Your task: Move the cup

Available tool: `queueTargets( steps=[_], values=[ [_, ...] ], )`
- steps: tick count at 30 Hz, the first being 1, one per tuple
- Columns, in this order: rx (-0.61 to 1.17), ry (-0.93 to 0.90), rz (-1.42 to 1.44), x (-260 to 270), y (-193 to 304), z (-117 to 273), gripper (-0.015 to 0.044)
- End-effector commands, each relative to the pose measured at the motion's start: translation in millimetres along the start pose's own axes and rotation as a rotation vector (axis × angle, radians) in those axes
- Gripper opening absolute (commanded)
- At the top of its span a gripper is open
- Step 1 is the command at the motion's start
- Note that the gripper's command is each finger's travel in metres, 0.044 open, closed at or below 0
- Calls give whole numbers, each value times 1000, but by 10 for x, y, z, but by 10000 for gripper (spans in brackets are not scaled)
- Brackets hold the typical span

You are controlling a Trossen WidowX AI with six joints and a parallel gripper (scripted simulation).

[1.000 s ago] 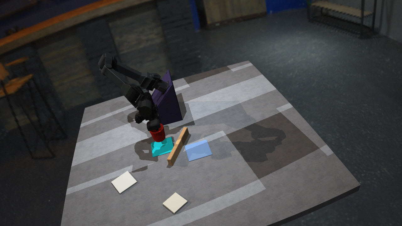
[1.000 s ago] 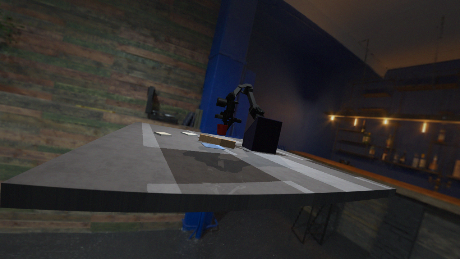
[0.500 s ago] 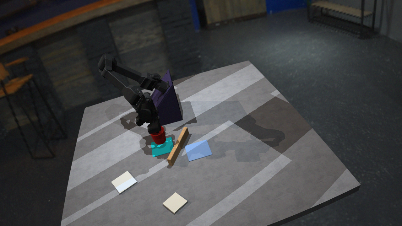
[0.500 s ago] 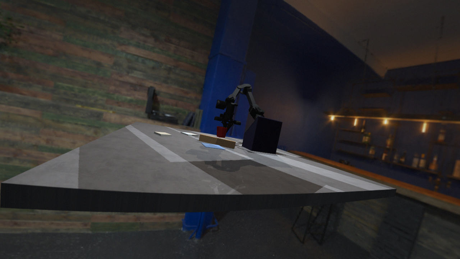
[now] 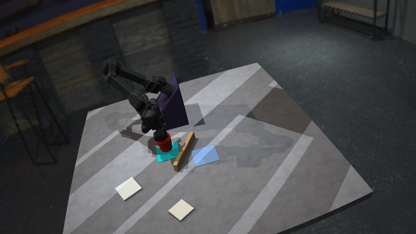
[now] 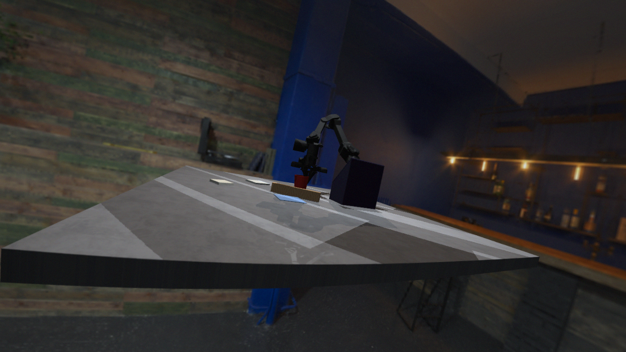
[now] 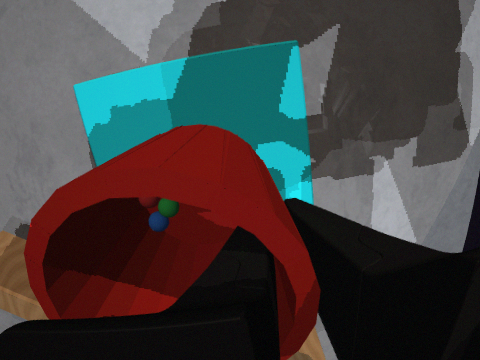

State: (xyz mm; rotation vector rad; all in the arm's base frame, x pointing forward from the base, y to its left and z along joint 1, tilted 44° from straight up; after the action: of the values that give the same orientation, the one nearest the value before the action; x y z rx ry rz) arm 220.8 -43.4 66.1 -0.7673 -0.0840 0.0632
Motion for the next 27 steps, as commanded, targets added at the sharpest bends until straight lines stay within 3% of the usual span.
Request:
queueTargets(
  steps=[1,27],
  values=[
    [6,1,9,-13,7,-49,0],
    [-3,1,1,-26,-15,-189,0]
  ],
)
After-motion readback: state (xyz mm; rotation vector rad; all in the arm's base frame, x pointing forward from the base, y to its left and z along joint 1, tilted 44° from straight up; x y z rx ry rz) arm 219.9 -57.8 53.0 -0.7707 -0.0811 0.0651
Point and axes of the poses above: the point midway between the two fingers, 35 mm back from their tips, its own z axis back along the fingers, its own x axis across the jaws, y = z × x, the point moved 10 cm from there along z, back along the fingers, and after that the axes turned 4 degrees about -z, right-handed, at the moved point
